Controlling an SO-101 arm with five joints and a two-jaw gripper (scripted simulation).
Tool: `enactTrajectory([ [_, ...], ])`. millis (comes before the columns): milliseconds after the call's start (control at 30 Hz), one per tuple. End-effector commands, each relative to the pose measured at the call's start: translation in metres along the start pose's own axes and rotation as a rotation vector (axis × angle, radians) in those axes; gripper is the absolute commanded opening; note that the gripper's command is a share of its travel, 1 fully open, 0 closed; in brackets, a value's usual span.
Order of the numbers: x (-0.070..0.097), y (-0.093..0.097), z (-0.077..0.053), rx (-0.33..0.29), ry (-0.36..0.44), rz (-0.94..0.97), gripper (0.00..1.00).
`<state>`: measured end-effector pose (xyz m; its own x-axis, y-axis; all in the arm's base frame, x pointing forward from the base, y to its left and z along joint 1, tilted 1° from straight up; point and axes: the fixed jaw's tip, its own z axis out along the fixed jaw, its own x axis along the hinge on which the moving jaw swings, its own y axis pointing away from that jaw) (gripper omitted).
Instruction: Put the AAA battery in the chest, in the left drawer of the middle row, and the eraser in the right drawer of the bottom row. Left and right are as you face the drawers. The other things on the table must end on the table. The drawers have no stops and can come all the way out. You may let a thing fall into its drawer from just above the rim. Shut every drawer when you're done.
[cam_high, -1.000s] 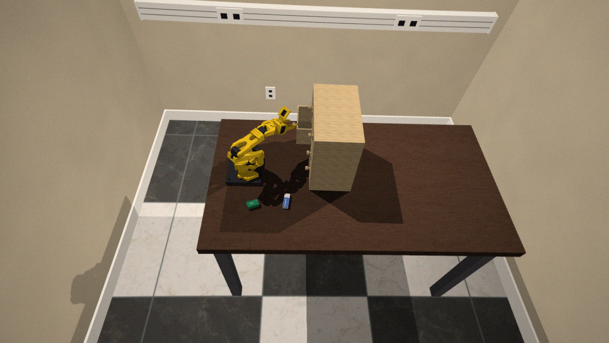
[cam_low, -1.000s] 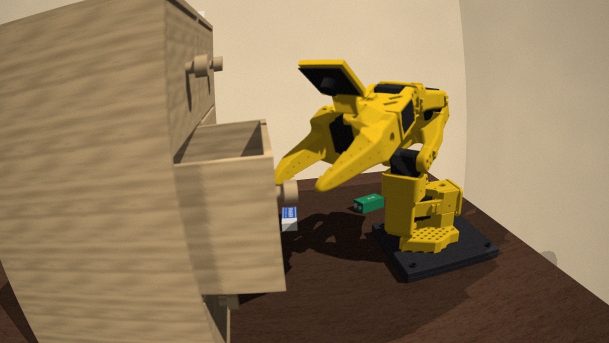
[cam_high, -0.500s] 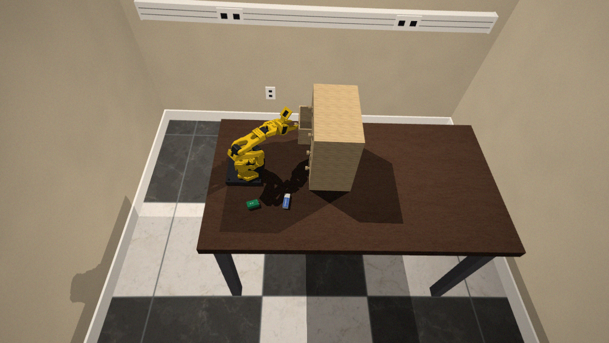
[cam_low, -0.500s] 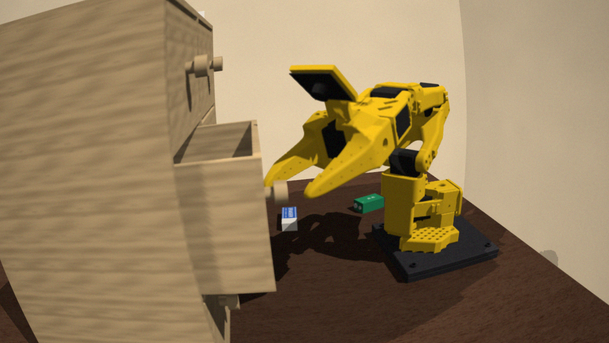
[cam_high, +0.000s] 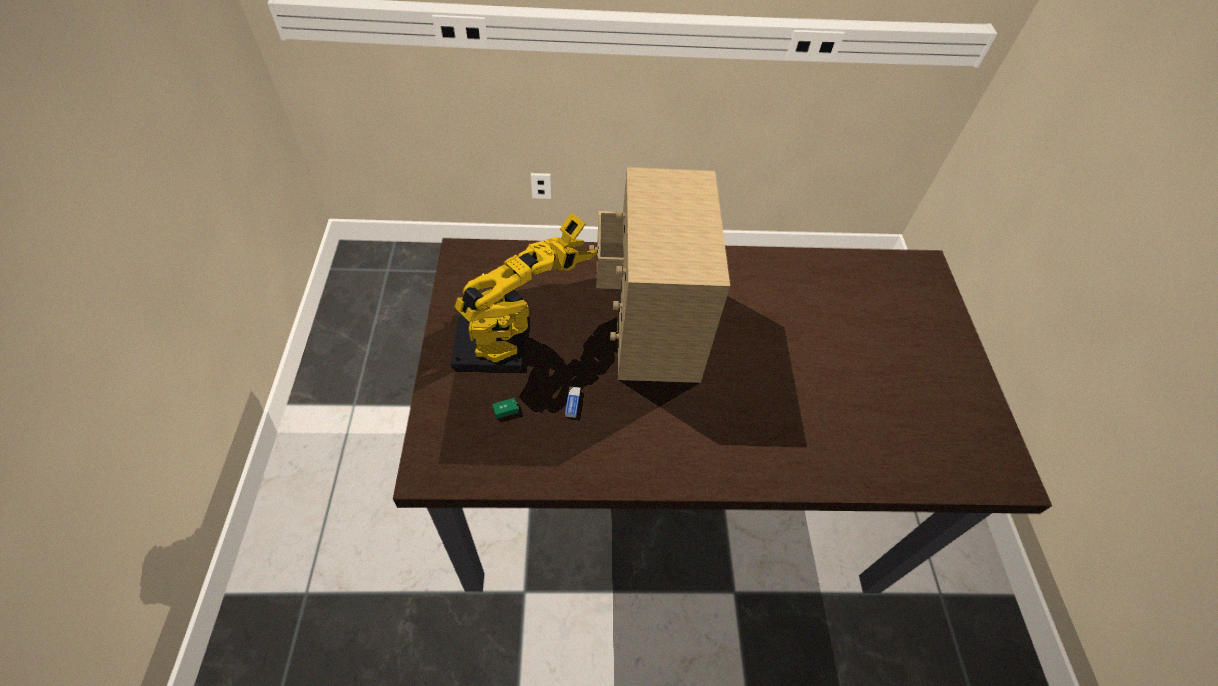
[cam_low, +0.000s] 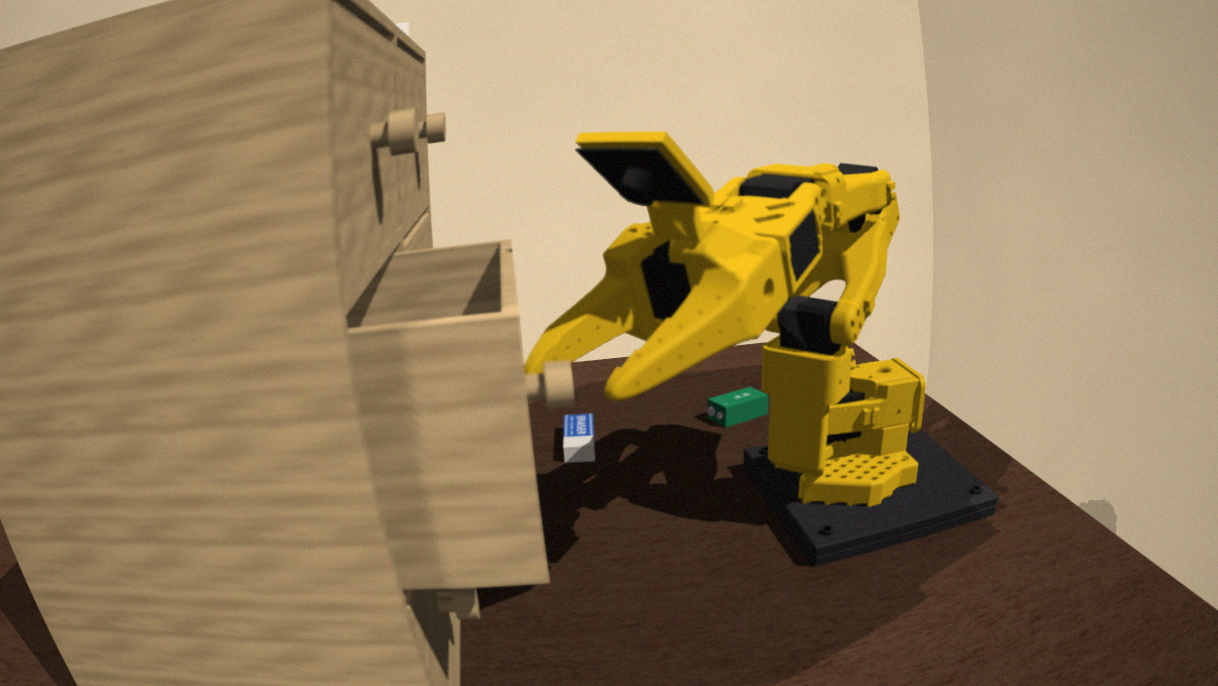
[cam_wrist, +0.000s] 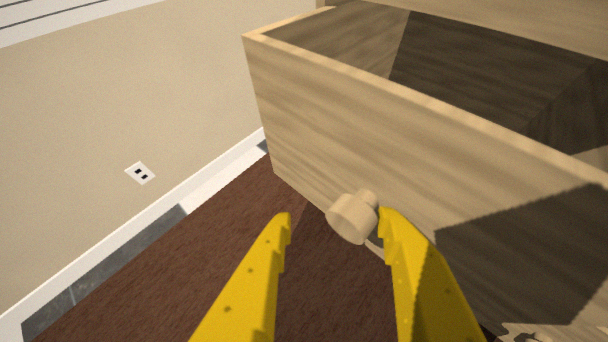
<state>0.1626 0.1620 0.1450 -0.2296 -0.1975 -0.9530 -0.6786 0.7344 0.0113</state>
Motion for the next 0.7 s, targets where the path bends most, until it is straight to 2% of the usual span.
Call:
enactTrajectory([
  [0, 0.008, -0.007, 0.004, 0.028, 0.031, 0.019, 0.21],
  [667, 0.005, -0.019, 0.012, 0.073, 0.031, 0.035, 0.21],
])
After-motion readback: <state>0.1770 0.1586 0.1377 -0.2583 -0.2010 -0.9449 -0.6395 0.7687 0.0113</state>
